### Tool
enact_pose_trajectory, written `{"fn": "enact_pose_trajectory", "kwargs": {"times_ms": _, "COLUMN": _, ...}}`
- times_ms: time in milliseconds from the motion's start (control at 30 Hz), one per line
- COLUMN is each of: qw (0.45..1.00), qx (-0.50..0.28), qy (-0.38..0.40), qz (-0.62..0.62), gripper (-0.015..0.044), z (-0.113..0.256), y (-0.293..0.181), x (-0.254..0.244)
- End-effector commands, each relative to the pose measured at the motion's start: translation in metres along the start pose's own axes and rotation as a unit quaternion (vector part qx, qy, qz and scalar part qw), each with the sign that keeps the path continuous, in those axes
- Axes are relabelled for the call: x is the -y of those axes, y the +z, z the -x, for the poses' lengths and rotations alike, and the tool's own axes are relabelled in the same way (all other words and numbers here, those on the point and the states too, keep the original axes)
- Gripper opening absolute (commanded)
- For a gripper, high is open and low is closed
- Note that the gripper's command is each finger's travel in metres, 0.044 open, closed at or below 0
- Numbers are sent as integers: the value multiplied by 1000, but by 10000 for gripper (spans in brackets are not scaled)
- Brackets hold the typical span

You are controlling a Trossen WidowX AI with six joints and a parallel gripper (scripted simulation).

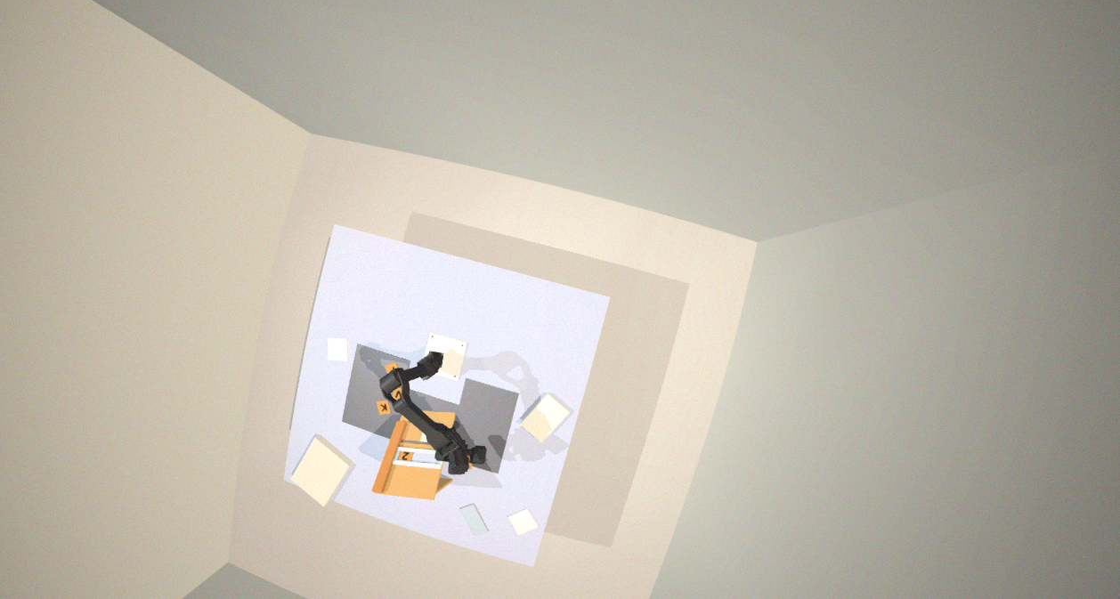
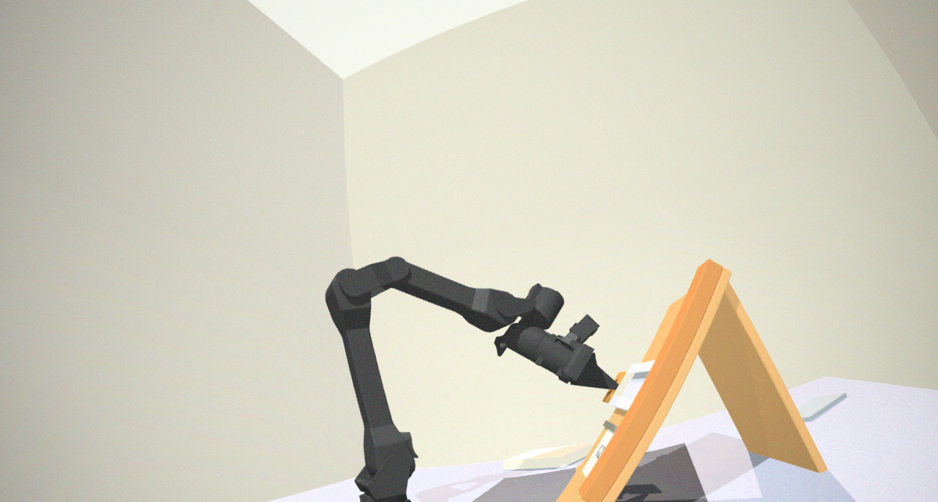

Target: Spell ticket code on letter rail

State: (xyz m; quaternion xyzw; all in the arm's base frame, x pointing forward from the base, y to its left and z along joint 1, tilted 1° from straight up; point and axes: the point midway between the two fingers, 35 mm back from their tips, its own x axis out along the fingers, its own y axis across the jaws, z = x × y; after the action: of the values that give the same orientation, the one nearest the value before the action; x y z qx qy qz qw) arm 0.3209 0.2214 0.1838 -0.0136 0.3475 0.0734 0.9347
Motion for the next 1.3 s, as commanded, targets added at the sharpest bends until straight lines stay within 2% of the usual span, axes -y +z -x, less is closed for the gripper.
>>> {"fn": "enact_pose_trajectory", "kwargs": {"times_ms": 0, "qw": 1000, "qx": 3, "qy": -1, "qz": -3, "gripper": 0, "z": 0, "y": 2, "x": 0}}
{"fn": "enact_pose_trajectory", "kwargs": {"times_ms": 1267, "qw": 1000, "qx": 3, "qy": -2, "qz": -2, "gripper": 0, "z": 0, "y": 0, "x": 16}}
